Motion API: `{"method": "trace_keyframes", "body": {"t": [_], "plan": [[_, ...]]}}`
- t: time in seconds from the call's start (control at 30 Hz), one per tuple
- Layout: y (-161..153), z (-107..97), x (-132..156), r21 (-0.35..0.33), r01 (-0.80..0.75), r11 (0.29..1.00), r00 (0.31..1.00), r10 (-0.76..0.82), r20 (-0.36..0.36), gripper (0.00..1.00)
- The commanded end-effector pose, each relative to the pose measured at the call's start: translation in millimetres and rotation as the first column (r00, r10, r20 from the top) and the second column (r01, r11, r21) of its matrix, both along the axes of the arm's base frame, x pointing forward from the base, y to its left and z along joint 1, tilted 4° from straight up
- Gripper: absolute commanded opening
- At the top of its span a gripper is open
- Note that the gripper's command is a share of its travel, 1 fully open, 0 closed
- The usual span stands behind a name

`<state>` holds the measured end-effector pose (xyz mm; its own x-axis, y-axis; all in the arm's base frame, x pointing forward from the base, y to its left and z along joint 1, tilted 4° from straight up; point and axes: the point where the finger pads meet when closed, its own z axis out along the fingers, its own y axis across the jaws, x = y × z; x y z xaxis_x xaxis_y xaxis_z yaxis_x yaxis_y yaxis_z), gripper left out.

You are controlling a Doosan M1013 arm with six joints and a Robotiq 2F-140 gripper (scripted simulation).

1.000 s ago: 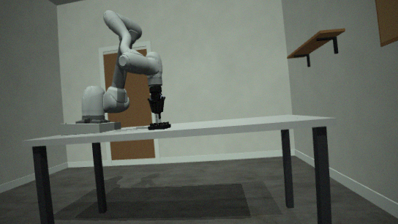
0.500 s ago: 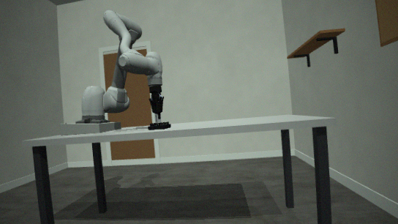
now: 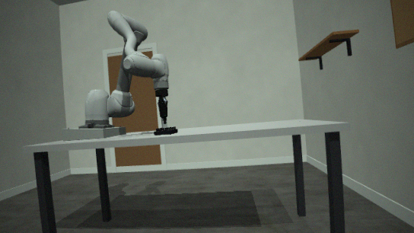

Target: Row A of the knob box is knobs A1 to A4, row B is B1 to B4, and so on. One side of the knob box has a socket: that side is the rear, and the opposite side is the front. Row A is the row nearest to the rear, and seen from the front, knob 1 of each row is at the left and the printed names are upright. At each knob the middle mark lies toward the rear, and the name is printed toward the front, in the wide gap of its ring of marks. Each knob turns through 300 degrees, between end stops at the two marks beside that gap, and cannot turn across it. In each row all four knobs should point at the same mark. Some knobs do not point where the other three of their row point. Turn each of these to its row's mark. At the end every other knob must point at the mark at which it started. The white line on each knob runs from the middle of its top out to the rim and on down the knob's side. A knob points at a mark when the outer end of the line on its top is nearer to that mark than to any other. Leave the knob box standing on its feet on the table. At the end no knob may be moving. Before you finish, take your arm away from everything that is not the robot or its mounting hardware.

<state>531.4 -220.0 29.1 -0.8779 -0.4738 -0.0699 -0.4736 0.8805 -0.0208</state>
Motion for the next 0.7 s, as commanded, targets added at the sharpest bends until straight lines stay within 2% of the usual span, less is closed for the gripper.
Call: {"method": "trace_keyframes", "body": {"t": [0.0,0.47,0.67], "plan": [[0.1,0.1,0.0,0.002,0.082,0.997,0.997,-0.082,-0.003,0.05],[0.1,0.1,0.0,0.018,0.323,0.946,0.946,-0.323,-0.010,0.05],[0.1,0.1,0.0,0.021,0.371,0.929,0.929,-0.370,-0.011,0.05]]}}
